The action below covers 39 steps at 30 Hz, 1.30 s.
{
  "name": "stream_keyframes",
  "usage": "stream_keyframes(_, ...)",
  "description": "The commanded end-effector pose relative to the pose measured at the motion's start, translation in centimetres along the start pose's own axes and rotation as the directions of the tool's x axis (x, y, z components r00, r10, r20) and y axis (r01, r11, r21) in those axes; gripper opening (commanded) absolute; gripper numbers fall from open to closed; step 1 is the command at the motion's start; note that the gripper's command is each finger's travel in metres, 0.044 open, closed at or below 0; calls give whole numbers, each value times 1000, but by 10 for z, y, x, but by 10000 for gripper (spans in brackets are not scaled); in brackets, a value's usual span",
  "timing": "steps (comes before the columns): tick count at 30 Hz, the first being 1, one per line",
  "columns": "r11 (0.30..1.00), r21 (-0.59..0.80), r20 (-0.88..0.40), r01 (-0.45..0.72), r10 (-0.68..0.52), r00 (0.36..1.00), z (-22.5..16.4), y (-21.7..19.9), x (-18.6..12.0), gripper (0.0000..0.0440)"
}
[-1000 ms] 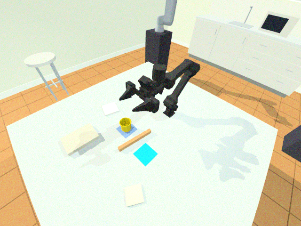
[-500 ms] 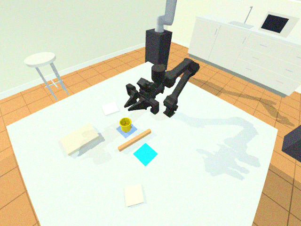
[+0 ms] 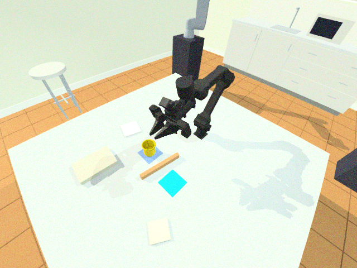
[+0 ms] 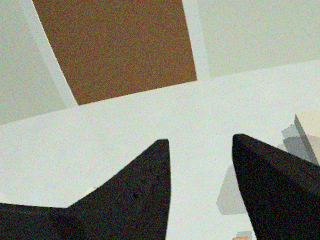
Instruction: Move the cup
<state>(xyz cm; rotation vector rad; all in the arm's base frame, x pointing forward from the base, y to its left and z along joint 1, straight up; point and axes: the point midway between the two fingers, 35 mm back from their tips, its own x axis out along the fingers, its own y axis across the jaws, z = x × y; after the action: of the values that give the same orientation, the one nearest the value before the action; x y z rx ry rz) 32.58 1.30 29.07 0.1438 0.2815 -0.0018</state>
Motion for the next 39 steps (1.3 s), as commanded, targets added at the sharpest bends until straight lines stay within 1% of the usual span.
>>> stream_keyframes(1, 1000, 27, -61, 3, -1, 998, -2, 4, 4, 124)
stream_keyframes(12, 996, 82, -233, 25, -5, 973, -14, 12, 9, 109)
stream_keyframes(20, 993, 101, -357, 57, -17, 934, -24, 16, 11, 115)
stream_keyframes(29, 990, 95, -490, 101, -41, 871, -36, 17, 12, 131)
stream_keyframes(39, 987, 61, -622, 146, -77, 779, -49, 14, 10, 138)
